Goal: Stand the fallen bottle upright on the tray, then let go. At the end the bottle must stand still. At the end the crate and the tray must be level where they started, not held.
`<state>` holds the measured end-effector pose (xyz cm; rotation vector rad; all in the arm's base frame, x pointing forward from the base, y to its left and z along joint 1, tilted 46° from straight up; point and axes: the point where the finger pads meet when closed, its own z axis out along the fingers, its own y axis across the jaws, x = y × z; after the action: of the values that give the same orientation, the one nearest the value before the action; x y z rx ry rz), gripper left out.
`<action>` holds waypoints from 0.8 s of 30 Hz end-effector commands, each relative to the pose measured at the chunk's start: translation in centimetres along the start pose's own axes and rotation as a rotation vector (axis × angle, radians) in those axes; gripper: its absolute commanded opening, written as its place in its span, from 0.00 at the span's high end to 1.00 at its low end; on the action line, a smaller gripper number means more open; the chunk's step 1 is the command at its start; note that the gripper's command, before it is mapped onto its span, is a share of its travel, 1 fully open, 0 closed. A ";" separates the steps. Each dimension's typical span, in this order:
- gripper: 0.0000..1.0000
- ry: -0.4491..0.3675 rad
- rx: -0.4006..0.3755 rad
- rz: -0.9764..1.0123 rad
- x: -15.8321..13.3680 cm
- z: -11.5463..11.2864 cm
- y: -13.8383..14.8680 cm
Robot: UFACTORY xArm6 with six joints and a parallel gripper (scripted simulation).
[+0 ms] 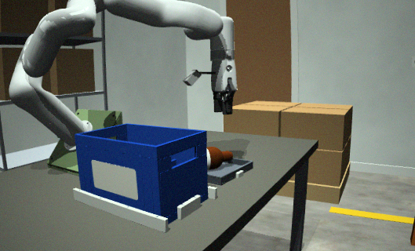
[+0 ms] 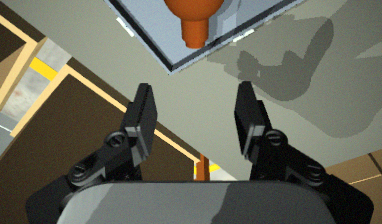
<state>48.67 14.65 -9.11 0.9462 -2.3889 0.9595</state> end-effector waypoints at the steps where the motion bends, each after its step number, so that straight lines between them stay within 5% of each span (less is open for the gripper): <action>1: 0.35 -0.005 0.001 0.001 -0.1 -0.2 -0.1; 24: 0.35 -0.005 0.001 0.001 -0.1 1.9 -0.1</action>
<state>48.50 13.48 -10.23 0.9460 -2.3888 0.9594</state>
